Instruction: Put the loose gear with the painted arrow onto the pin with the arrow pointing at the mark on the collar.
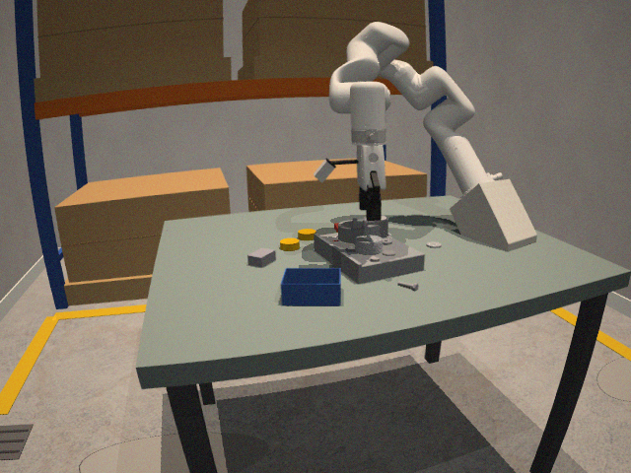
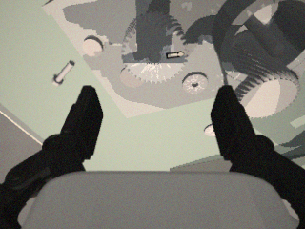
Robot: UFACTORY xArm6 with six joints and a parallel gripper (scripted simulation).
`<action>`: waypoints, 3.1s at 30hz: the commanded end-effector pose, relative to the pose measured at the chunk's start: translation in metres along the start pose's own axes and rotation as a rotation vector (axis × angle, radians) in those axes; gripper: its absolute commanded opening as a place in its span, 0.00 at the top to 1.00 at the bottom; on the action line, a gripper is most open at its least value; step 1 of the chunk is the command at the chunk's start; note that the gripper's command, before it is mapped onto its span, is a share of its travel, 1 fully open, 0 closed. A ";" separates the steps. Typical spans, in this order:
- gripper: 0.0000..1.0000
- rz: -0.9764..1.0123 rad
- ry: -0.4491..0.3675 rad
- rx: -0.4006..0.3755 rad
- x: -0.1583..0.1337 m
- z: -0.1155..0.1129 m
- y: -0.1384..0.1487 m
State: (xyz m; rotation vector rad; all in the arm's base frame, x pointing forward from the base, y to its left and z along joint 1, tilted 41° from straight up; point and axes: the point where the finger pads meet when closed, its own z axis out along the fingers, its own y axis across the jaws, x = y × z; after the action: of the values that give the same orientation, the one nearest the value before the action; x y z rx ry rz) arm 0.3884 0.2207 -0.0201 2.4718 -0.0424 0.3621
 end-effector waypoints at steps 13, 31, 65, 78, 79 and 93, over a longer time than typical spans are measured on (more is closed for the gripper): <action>0.00 0.798 -0.010 0.005 0.002 -0.002 -0.001; 0.07 1.357 0.009 0.008 0.002 -0.002 -0.001; 0.07 1.357 0.009 0.008 0.002 -0.002 -0.001; 0.07 1.358 0.009 0.008 0.002 0.003 -0.001; 0.07 1.358 0.009 0.008 0.002 0.004 -0.001; 0.07 1.358 0.009 0.008 0.002 0.018 -0.001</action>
State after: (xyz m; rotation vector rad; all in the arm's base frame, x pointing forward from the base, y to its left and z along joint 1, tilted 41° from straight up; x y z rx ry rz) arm 0.3937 0.2110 -0.0330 2.0610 -1.7159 0.8843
